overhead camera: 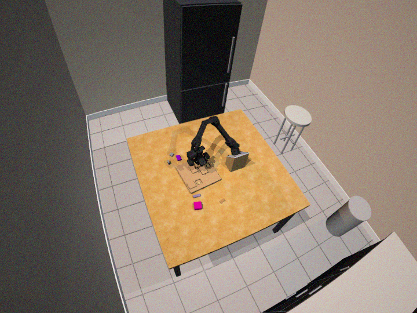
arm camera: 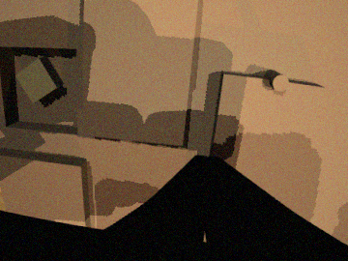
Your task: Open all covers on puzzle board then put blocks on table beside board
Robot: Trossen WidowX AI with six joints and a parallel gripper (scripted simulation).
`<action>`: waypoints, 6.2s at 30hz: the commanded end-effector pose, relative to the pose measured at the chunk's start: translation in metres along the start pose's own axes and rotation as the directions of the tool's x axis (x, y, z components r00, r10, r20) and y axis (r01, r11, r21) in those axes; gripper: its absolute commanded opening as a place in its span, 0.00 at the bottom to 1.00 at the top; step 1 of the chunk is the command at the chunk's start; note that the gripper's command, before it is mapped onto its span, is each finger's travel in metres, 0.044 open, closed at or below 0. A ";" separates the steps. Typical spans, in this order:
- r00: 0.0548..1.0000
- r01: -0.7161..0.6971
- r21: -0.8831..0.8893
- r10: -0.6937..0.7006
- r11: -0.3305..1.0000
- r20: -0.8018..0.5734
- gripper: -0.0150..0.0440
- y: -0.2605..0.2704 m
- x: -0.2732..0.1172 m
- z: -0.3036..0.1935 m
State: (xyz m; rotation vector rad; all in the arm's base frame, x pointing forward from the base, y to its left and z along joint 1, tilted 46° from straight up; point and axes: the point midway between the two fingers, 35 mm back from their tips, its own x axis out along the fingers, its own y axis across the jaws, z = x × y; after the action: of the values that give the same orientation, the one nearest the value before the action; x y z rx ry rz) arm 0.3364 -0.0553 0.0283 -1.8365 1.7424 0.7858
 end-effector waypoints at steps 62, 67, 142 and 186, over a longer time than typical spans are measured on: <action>1.000 -0.002 -0.007 0.002 1.000 0.000 0.25 0.002 0.057 0.000; 1.000 -0.002 -0.007 0.002 1.000 0.000 0.25 0.007 0.057 -0.002; 1.000 -0.005 -0.011 0.005 1.000 0.001 0.25 0.086 0.059 0.012; 1.000 -0.005 -0.012 0.005 1.000 0.006 0.25 0.108 0.045 0.042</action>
State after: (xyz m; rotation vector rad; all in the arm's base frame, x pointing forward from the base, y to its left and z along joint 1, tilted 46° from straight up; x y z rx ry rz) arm 0.2235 -0.0692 -0.0308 -1.8419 1.7506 0.8127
